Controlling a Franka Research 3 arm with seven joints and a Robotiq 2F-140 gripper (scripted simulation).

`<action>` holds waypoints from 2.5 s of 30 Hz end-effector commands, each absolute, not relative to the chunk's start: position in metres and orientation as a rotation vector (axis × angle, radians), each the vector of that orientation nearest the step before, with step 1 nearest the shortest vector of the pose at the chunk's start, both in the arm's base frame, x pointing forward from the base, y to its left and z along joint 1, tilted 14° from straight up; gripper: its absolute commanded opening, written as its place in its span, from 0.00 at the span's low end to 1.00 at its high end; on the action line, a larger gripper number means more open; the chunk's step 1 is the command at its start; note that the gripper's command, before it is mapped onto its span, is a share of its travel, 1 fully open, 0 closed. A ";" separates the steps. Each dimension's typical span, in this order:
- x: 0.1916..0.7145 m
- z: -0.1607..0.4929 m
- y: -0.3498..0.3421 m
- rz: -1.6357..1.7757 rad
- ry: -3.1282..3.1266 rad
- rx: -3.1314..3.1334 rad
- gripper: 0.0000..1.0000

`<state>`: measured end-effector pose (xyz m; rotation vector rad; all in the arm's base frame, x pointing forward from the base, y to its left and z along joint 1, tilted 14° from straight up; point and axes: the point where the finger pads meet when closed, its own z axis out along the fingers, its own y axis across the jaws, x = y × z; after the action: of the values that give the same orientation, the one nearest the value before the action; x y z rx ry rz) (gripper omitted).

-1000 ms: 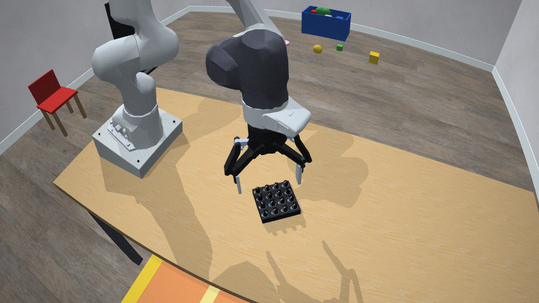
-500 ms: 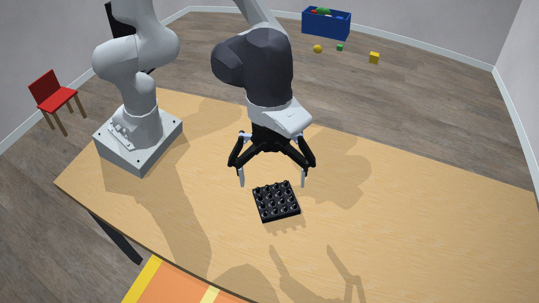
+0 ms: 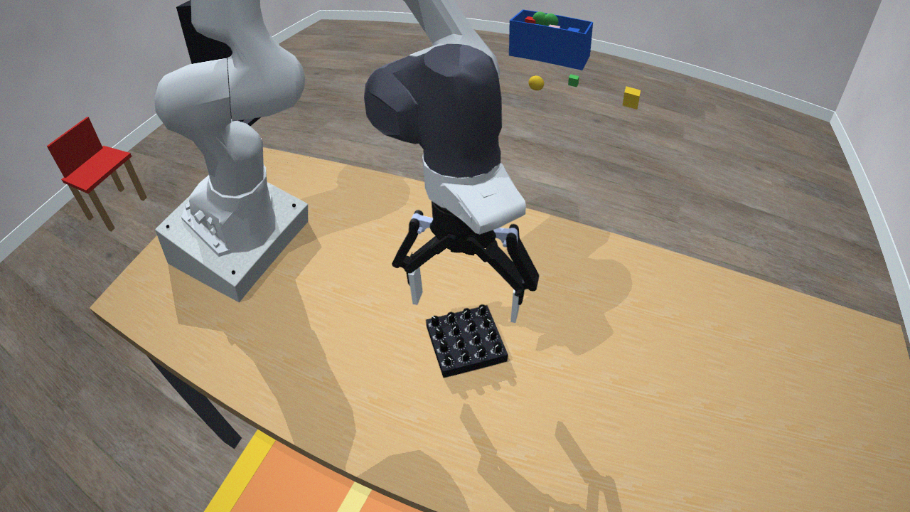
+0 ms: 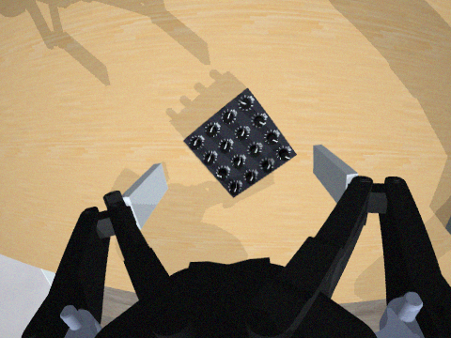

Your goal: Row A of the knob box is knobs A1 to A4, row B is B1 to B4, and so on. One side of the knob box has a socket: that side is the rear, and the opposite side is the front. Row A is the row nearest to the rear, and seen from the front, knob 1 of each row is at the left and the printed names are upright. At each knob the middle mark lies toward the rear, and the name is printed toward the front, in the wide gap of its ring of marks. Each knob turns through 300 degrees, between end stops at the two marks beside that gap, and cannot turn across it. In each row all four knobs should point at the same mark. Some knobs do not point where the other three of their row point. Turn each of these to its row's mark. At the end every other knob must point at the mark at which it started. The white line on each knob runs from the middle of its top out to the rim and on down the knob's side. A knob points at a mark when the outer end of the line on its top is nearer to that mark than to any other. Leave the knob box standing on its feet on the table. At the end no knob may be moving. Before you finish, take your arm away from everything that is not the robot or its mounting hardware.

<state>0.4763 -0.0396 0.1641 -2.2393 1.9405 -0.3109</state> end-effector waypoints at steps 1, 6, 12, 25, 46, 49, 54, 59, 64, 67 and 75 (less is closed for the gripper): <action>0.477 0.165 -0.036 -0.286 2.109 -2.080 1.00; 0.479 0.166 -0.033 -0.275 2.181 -1.995 1.00; 0.481 0.167 -0.030 -0.261 2.264 -1.889 1.00; 0.485 0.169 -0.022 -0.229 2.423 -1.653 1.00; 0.492 0.172 -0.008 -0.171 2.637 -1.238 1.00; 0.492 0.172 -0.008 -0.168 2.646 -1.217 1.00; 0.494 0.173 -0.003 -0.147 2.701 -1.077 1.00; 0.495 0.174 0.000 -0.133 2.735 -0.979 1.00; 0.496 0.174 0.000 -0.131 2.738 -0.970 0.12; 0.496 0.174 0.000 -0.131 2.738 -0.970 0.12; 0.496 0.174 0.000 -0.131 2.738 -0.970 0.12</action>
<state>0.4963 -0.0011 0.1740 -1.0093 2.7213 -0.1427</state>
